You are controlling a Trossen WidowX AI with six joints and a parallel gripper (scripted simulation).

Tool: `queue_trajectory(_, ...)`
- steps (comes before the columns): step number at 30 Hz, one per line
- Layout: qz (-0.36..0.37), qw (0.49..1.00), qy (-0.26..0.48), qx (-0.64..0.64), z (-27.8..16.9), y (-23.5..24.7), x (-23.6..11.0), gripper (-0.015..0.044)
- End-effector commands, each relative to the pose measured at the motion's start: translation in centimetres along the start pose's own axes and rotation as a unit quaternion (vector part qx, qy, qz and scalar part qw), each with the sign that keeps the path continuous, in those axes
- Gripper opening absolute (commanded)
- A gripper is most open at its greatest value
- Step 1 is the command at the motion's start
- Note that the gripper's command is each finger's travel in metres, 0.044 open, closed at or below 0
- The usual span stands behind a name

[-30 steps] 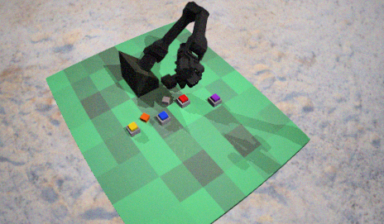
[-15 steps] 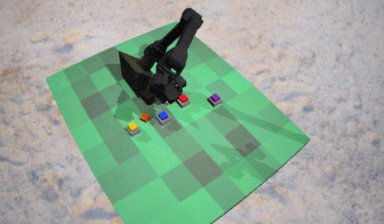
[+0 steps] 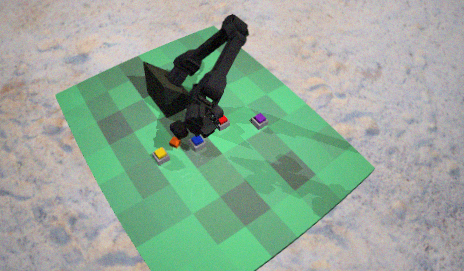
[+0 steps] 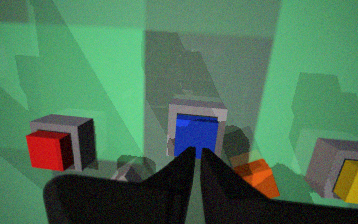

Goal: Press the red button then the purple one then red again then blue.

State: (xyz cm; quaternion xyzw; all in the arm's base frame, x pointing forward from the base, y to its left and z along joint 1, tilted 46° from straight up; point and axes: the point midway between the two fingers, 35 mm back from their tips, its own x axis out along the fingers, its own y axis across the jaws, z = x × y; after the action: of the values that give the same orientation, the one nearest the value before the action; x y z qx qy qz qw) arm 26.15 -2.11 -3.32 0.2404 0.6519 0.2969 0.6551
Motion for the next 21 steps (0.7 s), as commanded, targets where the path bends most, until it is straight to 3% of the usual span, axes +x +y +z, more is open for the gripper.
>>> queue_trajectory(1, 0.004, 1.000, 0.002, 0.003, -0.1, 0.1, 1.0, 0.0020)
queue_trajectory(21, 0.005, 1.000, 0.002, 0.003, -0.2, 0.2, 3.3, 0.0020)
